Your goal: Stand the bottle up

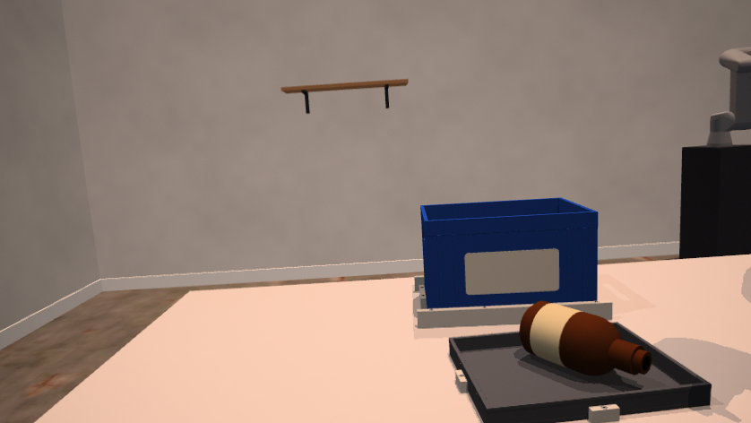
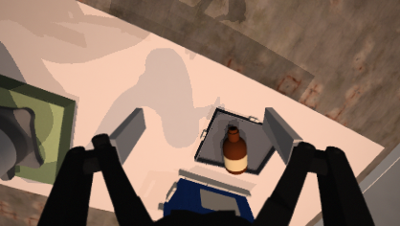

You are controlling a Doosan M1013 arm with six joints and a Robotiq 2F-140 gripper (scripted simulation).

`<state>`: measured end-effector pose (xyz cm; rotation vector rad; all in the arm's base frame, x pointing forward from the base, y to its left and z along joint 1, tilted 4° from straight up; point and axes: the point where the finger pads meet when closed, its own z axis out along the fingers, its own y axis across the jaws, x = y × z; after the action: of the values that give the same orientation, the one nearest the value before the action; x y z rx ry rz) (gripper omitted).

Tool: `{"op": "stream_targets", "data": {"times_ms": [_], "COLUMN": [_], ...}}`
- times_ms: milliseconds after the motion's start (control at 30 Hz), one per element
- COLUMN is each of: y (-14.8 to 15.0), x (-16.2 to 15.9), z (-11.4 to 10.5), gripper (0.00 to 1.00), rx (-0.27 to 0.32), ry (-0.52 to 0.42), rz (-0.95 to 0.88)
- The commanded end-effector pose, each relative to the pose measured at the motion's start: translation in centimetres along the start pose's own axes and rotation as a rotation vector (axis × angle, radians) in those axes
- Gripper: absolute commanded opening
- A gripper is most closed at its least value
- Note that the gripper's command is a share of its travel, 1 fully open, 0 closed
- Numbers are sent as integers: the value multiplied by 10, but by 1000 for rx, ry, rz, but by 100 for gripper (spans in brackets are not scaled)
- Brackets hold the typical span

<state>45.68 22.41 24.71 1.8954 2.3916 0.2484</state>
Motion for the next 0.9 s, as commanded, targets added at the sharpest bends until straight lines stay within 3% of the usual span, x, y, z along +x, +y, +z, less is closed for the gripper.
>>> {"op": "stream_targets", "data": {"times_ms": [0,67,167,233,400,567,600,867], "y": [38,54,57,81,103,106,106,106], "x": [-40,-64,-69,-112,-167,-178,-178,-178], "z": [18,28,30,47,68,72,72,72], "gripper": [100,100,100,100,100,100,10,10], "rx": [37,52,56,81,109,114,114,114], "ry": [1,0,1,4,15,18,18,18], "rz": [-47,-68,-72,-106,-145,-152,-152,-152]}}
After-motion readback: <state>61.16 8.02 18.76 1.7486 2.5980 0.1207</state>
